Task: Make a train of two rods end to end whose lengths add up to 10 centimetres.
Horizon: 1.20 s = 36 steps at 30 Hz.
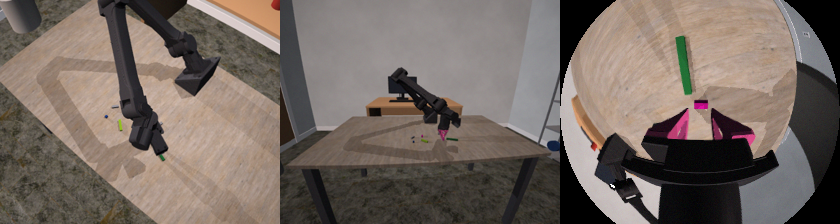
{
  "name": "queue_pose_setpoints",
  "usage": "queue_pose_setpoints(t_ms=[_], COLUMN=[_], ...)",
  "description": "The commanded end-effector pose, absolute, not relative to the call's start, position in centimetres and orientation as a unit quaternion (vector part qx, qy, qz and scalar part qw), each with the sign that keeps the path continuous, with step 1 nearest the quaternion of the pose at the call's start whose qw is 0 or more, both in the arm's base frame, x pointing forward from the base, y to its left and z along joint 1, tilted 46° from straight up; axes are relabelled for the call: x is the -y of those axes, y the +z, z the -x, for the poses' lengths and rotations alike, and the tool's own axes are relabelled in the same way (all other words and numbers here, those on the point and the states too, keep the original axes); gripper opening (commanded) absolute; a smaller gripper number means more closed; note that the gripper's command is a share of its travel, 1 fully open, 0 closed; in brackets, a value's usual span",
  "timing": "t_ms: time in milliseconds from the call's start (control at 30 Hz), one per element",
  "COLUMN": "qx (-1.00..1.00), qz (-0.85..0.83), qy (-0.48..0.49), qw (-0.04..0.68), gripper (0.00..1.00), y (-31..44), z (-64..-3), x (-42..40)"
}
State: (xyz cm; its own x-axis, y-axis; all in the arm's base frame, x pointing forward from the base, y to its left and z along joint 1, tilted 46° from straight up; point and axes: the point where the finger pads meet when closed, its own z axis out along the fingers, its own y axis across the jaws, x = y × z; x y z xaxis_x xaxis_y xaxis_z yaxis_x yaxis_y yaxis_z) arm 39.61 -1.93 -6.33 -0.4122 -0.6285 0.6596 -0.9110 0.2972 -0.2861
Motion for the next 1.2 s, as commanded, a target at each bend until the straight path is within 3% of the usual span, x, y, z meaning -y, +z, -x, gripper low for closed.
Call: queue_pose_setpoints(t_ms=[0,1167], qx=[0.780,0.783], qz=[-0.493,-0.490], qy=[0.332,0.333], qw=[0.194,0.191], gripper=[0.34,0.34], y=[-5.1,-5.0], z=[-41.1,-42.2], x=[1.6,1.4])
